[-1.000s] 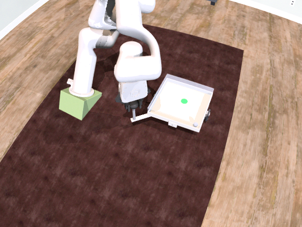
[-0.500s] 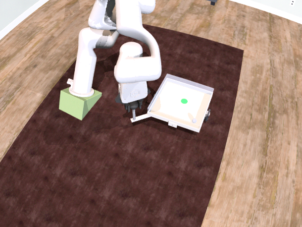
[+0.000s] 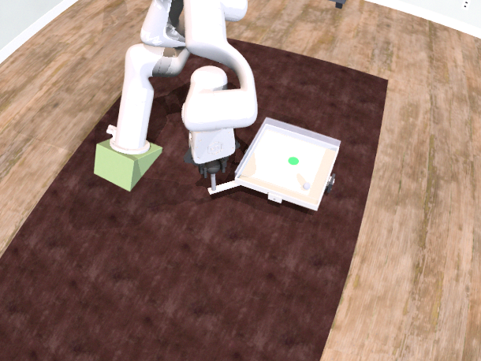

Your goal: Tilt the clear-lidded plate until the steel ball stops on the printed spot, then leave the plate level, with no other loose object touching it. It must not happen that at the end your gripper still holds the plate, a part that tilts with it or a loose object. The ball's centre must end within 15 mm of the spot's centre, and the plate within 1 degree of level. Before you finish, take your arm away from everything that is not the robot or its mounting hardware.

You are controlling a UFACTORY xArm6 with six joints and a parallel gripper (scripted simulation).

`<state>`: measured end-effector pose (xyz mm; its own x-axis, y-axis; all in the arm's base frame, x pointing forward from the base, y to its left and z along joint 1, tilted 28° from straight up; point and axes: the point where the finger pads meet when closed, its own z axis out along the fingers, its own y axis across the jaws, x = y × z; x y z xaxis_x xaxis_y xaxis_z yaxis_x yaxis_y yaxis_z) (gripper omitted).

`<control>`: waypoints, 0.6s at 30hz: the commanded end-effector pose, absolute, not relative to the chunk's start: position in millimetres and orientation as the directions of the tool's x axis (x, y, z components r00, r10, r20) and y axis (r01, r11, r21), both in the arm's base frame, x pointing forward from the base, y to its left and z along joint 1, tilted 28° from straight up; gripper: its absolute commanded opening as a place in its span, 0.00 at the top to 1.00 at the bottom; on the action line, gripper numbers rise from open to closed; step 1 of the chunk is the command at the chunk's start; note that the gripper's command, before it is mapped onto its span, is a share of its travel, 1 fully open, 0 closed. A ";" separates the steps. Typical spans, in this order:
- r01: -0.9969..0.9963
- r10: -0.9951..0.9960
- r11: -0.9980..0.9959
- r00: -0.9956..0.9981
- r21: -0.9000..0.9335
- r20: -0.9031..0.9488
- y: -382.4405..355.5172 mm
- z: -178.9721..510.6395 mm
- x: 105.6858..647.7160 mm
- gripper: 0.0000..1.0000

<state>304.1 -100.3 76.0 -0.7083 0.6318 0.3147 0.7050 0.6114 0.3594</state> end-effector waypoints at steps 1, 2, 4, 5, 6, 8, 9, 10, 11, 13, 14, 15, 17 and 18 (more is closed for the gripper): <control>0.705 0.633 0.611 -0.709 0.360 0.312 -101.2 77.3 304.9 1.00; 0.705 0.633 0.611 -0.709 0.360 0.312 -101.2 77.3 304.9 1.00; 0.705 0.633 0.611 -0.709 0.360 0.312 -101.2 77.3 304.9 1.00; 0.705 0.633 0.611 -0.709 0.360 0.312 -101.2 77.3 304.9 1.00; 0.705 0.633 0.611 -0.709 0.360 0.312 -101.2 77.3 304.9 1.00; 0.705 0.633 0.611 -0.709 0.360 0.312 -100.9 76.3 304.5 1.00; 0.705 0.633 0.611 -0.709 0.360 0.312 -100.7 75.8 304.3 1.00; 0.705 0.633 0.611 -0.709 0.360 0.312 -100.6 75.3 304.1 1.00; 0.705 0.633 0.611 -0.709 0.360 0.312 -100.6 75.2 304.1 1.00; 0.705 0.633 0.611 -0.709 0.360 0.312 -100.5 74.9 304.1 1.00; 0.705 0.633 0.611 -0.709 0.360 0.312 -100.5 74.8 304.1 1.00; 0.705 0.633 0.611 -0.709 0.360 0.312 -100.5 74.7 304.0 1.00; 0.705 0.633 0.611 -0.709 0.360 0.312 -100.5 74.6 304.0 1.00; 0.705 0.633 0.611 -0.709 0.360 0.312 -100.5 74.6 304.0 1.00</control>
